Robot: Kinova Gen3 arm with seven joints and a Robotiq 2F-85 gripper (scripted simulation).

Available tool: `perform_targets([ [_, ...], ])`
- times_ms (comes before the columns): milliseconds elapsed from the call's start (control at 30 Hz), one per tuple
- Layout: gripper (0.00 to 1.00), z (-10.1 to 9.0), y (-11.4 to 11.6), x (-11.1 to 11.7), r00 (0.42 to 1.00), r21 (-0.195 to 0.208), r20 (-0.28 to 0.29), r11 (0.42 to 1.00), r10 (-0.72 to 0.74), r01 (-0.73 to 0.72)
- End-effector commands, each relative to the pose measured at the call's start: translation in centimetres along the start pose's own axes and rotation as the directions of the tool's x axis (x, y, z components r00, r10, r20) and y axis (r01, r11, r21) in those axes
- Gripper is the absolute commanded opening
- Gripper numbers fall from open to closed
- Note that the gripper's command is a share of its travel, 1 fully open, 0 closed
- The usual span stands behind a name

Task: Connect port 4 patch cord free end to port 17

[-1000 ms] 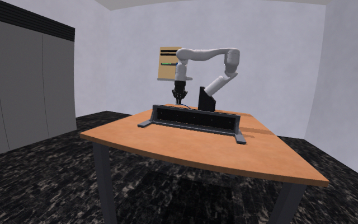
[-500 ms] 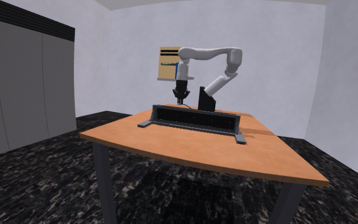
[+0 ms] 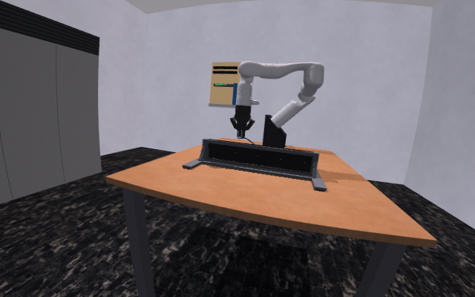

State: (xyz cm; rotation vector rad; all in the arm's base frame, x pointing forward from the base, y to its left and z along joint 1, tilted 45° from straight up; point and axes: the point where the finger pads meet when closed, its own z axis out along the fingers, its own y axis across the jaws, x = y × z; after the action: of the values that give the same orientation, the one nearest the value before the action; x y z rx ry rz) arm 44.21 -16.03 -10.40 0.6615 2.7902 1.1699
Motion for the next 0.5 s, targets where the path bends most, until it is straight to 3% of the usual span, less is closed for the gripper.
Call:
perform_targets([
  [0,0.00,-0.1,0.9,-0.3,0.999,-0.006,-0.005,0.999,-0.045,0.044],
  [467,0.00,-0.3,2.0,-0.9,0.992,-0.006,-0.005,0.992,-0.126,0.126],
])
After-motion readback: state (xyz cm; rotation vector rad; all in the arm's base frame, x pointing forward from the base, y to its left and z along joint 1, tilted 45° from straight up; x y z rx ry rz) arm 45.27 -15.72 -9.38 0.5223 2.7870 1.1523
